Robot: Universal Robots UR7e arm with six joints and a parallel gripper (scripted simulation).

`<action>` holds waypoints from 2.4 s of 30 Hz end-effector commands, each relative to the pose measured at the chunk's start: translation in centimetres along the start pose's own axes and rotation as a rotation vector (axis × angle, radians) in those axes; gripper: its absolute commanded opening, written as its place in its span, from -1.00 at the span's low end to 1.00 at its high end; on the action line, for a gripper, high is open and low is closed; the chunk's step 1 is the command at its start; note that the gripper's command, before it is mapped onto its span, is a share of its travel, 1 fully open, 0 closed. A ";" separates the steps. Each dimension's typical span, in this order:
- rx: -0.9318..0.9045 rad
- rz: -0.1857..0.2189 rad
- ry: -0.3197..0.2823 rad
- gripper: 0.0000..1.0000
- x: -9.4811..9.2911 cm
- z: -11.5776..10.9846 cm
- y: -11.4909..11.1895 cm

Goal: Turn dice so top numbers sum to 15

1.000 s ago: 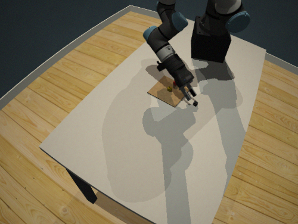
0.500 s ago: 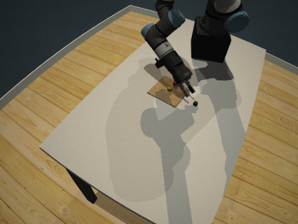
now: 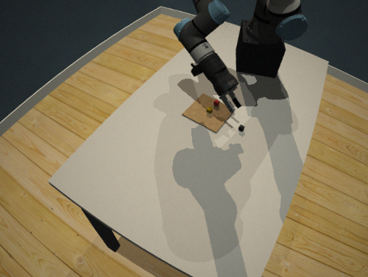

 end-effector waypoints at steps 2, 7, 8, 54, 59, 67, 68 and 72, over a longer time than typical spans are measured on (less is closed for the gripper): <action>-0.008 -0.004 -0.007 0.27 0.8 -1.5 0.2; -0.008 -0.004 -0.007 0.27 0.9 -1.7 0.2; -0.008 -0.004 -0.007 0.27 0.9 -1.7 0.2; -0.006 -0.042 0.659 0.27 -1.2 -6.2 0.0; -0.007 -0.051 0.750 0.27 -1.6 -6.7 0.0; -0.007 -0.057 0.882 0.27 -2.0 -7.5 -0.1; -0.007 -0.057 0.882 0.27 -2.0 -7.5 -0.1; -0.005 -0.057 0.965 0.27 -2.3 -8.1 -0.1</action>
Point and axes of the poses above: the point where the finger pads meet when closed, its own x axis back along the fingers, its own y axis across the jaws, z = x × y, the point moved 1 cm from there along x, back along the fingers, and after that the axes turned 3 degrees about x, right-handed, at the moved point
